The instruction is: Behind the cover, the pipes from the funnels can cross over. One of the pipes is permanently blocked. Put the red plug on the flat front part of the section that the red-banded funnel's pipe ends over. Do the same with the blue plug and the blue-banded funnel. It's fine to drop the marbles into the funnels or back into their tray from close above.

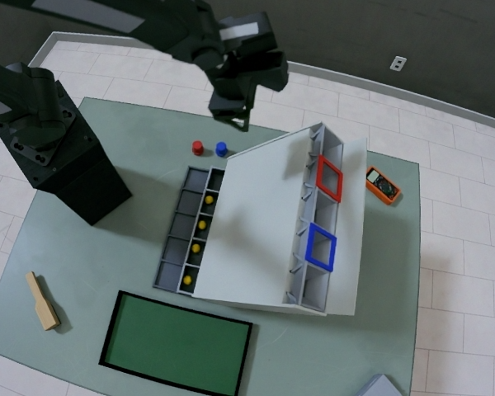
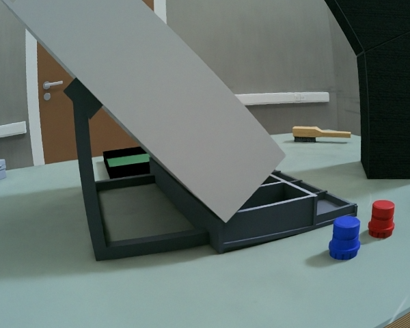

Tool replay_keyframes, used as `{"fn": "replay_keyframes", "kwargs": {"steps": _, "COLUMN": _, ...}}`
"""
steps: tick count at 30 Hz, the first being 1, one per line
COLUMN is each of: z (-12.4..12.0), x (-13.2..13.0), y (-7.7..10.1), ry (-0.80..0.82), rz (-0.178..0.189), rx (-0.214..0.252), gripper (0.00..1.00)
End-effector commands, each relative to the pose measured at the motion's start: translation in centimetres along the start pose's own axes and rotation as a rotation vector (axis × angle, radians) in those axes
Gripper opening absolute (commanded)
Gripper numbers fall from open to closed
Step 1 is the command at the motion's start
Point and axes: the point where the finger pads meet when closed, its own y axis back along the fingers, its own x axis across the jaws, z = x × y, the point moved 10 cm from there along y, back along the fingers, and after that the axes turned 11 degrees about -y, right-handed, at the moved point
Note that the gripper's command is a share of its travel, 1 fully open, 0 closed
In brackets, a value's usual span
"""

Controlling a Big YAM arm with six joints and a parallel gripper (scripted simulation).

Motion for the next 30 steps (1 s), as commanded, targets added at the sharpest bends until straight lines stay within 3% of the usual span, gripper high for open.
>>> {"fn": "replay_keyframes", "kwargs": {"steps": 1, "z": -0.8, "x": -3.1, "y": -0.9, "ry": -0.007, "rz": -0.04, "rx": 0.052, "gripper": 0.59}}
{"fn": "replay_keyframes", "kwargs": {"steps": 8, "z": -3.4, "x": -8.3, "y": -2.9, "ry": -0.008, "rz": -0.066, "rx": 0.185, "gripper": 0.59}}
{"fn": "replay_keyframes", "kwargs": {"steps": 10, "z": -3.4, "x": -8.3, "y": -2.9, "ry": -0.008, "rz": -0.066, "rx": 0.185, "gripper": 0.59}}
{"fn": "replay_keyframes", "kwargs": {"steps": 25, "z": -6.6, "x": -14.2, "y": -5.0, "ry": -0.009, "rz": -0.094, "rx": 0.328, "gripper": 0.59}}
{"fn": "replay_keyframes", "kwargs": {"steps": 30, "z": -5.8, "x": -13.0, "y": -4.3, "ry": -0.042, "rz": -0.085, "rx": 0.297, "gripper": 0.59}}
